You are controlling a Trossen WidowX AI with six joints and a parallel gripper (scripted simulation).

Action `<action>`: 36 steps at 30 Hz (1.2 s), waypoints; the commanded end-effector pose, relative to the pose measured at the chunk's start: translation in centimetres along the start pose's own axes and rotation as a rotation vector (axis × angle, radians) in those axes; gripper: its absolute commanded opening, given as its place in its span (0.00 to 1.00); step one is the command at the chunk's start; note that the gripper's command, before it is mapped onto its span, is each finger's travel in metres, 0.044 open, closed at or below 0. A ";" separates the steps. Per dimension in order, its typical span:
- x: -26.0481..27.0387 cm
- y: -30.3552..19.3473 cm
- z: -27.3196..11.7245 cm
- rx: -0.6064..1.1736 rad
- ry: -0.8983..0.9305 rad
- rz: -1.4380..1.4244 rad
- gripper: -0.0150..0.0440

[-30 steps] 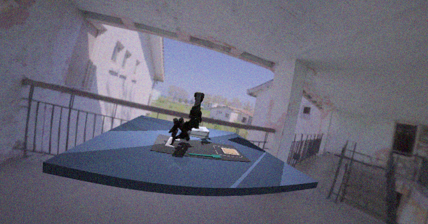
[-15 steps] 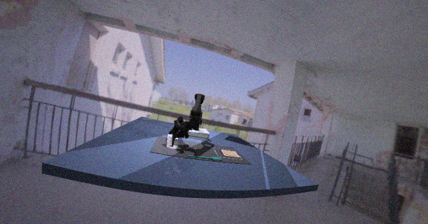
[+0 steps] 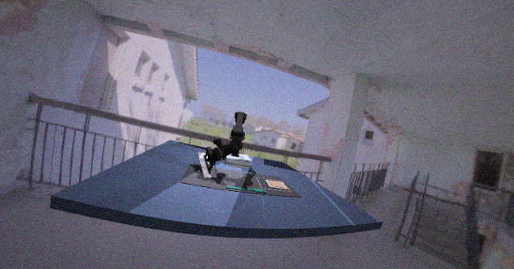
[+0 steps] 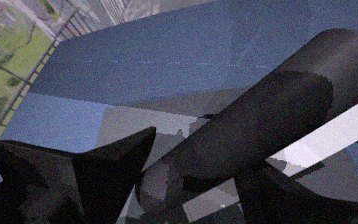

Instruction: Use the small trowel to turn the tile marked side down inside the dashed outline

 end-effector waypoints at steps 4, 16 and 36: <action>-1.4 -1.3 0.7 0.023 -0.049 -0.322 0.76; -1.4 -1.3 0.3 0.031 -0.047 -0.692 0.76; -1.4 -1.2 -0.3 0.046 -0.041 -1.309 0.76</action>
Point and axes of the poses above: the point midway between the two fingers, 35 mm back from their tips, its own z axis out along the fingers, its own x axis across the jaws, y = z × x, the point moved 6 cm from there along -z, back along the fingers, and after that the axes turned 6 degrees about -z, right-handed, at the moved point
